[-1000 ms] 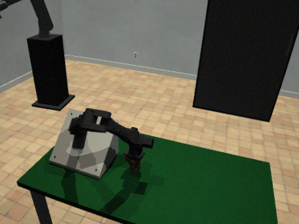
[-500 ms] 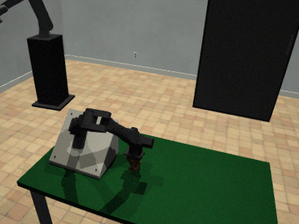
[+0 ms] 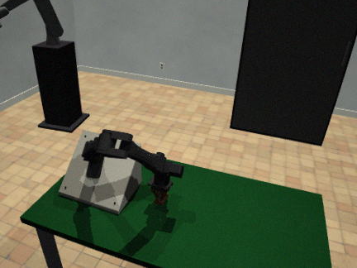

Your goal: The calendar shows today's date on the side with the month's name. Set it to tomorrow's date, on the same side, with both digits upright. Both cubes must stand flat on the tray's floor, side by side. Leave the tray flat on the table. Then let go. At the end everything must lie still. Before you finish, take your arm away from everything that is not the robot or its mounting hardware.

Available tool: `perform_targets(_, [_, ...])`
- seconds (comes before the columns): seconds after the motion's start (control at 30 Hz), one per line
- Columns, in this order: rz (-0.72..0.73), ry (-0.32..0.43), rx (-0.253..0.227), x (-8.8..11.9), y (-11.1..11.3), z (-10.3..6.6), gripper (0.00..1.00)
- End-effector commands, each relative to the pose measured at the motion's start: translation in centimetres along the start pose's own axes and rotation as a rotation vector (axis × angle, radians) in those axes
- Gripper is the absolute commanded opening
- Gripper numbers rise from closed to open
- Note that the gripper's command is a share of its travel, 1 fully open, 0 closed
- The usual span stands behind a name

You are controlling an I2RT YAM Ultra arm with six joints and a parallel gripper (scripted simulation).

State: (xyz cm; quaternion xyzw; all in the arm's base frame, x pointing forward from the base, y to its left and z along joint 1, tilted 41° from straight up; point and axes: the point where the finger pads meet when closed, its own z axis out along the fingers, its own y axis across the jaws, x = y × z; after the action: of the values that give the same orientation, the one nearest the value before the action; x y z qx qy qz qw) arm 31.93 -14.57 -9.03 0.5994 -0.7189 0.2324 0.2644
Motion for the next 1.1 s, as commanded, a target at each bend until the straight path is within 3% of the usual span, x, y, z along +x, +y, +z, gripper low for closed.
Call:
perform_targets(0.0, [0.000, -0.001, 0.009, -0.1, -0.2, -0.3, 0.26])
perform_targets(0.43, [0.000, -0.001, 0.009, -0.1, -0.2, -0.9, 0.26])
perform_targets(0.57, [0.000, -0.002, 0.009, -0.1, -0.2, -3.0, 0.26])
perform_targets(0.77, [0.000, -0.002, 0.009, -0.1, -0.2, -7.5, 0.26])
perform_targets(0.83, [0.000, -0.002, 0.009, -0.1, -0.2, -7.5, 0.26])
perform_targets(0.97, [0.000, -0.003, 0.009, -0.1, -0.2, -9.6, 0.26])
perform_targets(1.07, [0.000, -0.003, 0.009, -0.1, -0.2, -10.2, 0.26])
